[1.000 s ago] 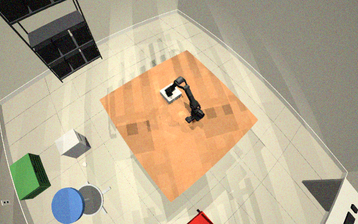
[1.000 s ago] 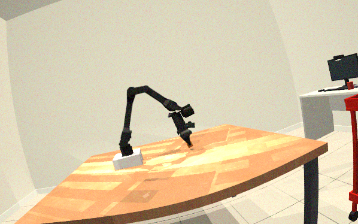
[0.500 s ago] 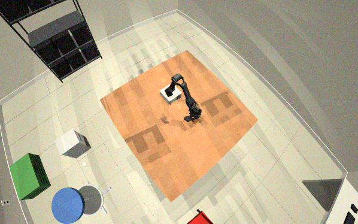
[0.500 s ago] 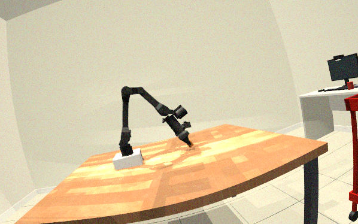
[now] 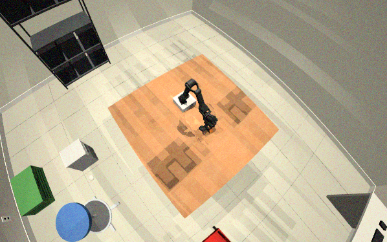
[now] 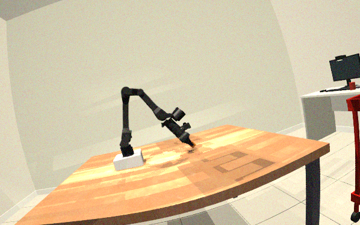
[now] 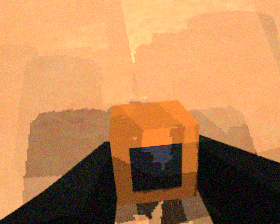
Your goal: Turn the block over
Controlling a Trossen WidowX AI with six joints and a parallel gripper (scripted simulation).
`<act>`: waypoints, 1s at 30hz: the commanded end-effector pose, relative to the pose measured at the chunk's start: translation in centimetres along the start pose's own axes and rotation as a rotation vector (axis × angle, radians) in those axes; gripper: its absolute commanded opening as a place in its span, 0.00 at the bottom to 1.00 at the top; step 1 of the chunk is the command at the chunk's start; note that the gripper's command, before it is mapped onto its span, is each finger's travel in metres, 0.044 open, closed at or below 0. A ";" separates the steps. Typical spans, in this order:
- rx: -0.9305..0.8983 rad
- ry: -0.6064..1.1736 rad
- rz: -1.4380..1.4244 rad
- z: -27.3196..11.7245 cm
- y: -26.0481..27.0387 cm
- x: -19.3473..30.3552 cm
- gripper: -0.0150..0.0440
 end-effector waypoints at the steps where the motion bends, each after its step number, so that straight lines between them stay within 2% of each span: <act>1: 0.008 -0.058 -0.008 1.0 0.0 0.6 0.25; 15: 0.021 -0.259 -0.009 2.7 0.2 2.5 0.25; 30: 0.035 -0.463 -0.007 2.1 0.2 4.7 0.25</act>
Point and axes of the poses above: the point midway between the two fingers, 35 mm back from their tips, its own z axis out along the fingers, its own y axis across the jaws, x = y × z, the point moved 6 cm from there along -z, back along the fingers, and after that the axes turned 4 degrees about -z, right-handed, at the moved point
